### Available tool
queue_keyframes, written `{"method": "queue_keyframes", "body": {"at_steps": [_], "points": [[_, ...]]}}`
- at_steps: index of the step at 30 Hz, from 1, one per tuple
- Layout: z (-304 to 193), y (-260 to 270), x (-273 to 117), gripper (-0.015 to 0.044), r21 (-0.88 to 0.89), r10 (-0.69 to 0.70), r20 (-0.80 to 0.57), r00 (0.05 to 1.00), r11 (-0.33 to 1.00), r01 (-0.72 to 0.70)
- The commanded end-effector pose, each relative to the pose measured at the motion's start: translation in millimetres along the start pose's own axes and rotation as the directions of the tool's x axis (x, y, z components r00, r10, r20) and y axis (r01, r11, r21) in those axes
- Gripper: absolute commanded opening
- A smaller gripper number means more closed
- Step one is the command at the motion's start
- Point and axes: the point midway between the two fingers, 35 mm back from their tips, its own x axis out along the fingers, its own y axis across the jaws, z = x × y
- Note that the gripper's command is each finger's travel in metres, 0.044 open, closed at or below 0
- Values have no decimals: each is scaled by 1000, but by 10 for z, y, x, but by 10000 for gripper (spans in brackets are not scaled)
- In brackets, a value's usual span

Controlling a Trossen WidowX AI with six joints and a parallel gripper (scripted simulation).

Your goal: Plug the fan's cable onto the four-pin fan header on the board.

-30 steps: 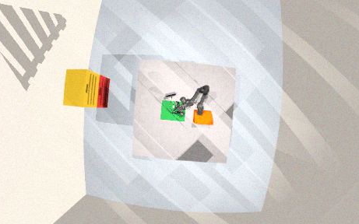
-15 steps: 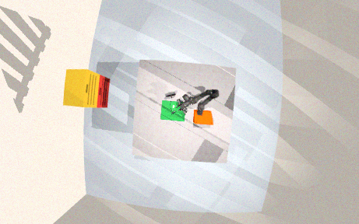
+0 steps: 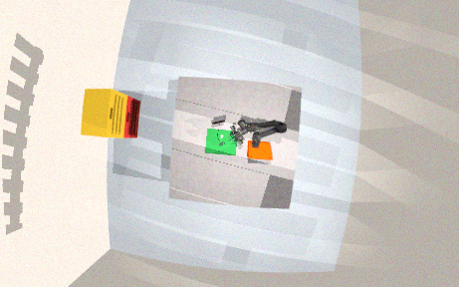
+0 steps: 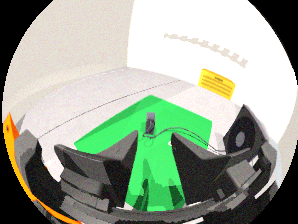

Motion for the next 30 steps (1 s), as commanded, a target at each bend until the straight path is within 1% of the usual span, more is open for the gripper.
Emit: {"method": "queue_keyframes", "body": {"at_steps": [1, 8, 9, 14, 20, 25, 30], "points": [[8, 10, -17, 245, 47, 38, -46, 998, 998, -36], [-3, 47, 30, 429, 187, 170, -212, 962, 974, -130], [-5, 53, 35, 440, 205, 186, -237, 954, 969, -139], [-7, 75, 56, 440, 277, 259, -360, 896, 947, -162], [4, 90, 71, 440, 331, 314, -506, 804, 931, -155], [30, 88, 82, 440, 342, 326, -622, 712, 931, -128], [74, 73, 94, 440, 321, 307, -726, 616, 943, -92]]}}
